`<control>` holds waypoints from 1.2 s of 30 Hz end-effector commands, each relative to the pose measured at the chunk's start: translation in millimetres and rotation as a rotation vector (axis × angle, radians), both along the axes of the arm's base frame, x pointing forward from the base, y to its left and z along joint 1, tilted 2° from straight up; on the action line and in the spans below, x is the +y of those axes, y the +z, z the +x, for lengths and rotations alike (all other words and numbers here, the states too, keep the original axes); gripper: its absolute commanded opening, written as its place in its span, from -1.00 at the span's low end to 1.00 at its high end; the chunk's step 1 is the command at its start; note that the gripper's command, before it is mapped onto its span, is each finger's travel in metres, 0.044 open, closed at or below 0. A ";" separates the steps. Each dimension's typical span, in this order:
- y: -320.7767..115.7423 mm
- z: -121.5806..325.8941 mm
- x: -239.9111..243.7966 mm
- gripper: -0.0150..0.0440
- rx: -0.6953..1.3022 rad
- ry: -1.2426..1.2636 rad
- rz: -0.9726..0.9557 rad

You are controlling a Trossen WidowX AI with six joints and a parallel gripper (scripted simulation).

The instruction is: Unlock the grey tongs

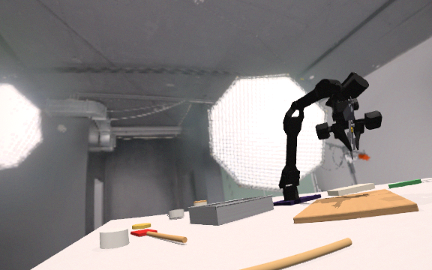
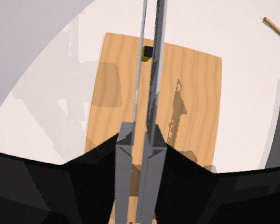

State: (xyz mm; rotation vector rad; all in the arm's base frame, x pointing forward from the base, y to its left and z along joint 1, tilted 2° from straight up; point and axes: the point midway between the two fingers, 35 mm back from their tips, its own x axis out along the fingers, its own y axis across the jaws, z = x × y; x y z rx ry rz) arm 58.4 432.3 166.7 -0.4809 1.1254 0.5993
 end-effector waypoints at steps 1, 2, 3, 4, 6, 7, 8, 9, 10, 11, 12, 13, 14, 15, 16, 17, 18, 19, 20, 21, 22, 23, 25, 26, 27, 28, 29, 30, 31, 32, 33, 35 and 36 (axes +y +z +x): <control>-0.2 0.8 -3.7 -1.00 0.063 -0.026 -0.048; 0.3 0.9 -4.8 -1.00 0.077 -0.031 -0.058; 0.8 0.9 -6.0 -1.00 0.091 -0.036 -0.068; 1.4 1.0 -7.2 -1.00 0.105 -0.042 -0.078; 2.6 1.0 -9.7 -1.00 0.133 -0.053 -0.097; 3.3 0.9 -11.0 -1.00 0.147 -0.059 -0.107; 4.0 0.9 -12.4 -1.00 0.161 -0.065 -0.117; 4.7 0.8 -13.8 -1.00 0.175 -0.071 -0.126; 5.5 0.8 -15.2 -1.00 0.189 -0.077 -0.136; 6.3 0.7 -16.6 -1.00 0.204 -0.084 -0.146; 6.9 0.6 -17.8 -1.00 0.215 -0.089 -0.153; 7.3 0.5 -18.5 -1.00 0.222 -0.092 -0.158; 7.5 0.5 -18.8 -1.00 0.224 -0.093 -0.160; 7.5 0.5 -18.8 -1.00 0.224 -0.093 -0.160; 7.5 0.5 -18.8 -1.00 0.224 -0.093 -0.160; 7.5 0.5 -18.8 -1.00 0.224 -0.093 -0.160; 7.5 0.5 -18.8 -1.00 0.224 -0.093 -0.160; 7.5 0.5 -18.8 -1.00 0.224 -0.093 -0.160; 7.5 0.5 -18.8 -1.00 0.224 -0.093 -0.160; 7.5 0.5 -18.8 -1.00 0.224 -0.093 -0.160; 7.5 0.5 -18.8 -1.00 0.224 -0.093 -0.160; 7.5 0.5 -18.8 -1.00 0.224 -0.093 -0.160; 6.7 0.5 -18.6 -1.00 0.225 -0.093 -0.160; 5.9 0.6 -18.4 -1.00 0.226 -0.093 -0.160; 4.9 0.6 -18.2 -1.00 0.226 -0.093 -0.160; 3.6 0.7 -17.9 -1.00 0.227 -0.093 -0.161; 2.1 0.8 -17.6 -1.00 0.229 -0.093 -0.161; 0.5 0.9 -17.2 -1.00 0.230 -0.092 -0.162; -1.1 1.0 -16.9 -1.00 0.231 -0.092 -0.162; -2.7 1.1 -16.6 -1.00 0.232 -0.092 -0.163; -4.3 1.2 -16.3 -1.00 0.234 -0.092 -0.163; -7.6 1.4 -15.8 -1.00 0.236 -0.091 -0.164; -9.2 1.5 -15.5 -1.00 0.237 -0.091 -0.165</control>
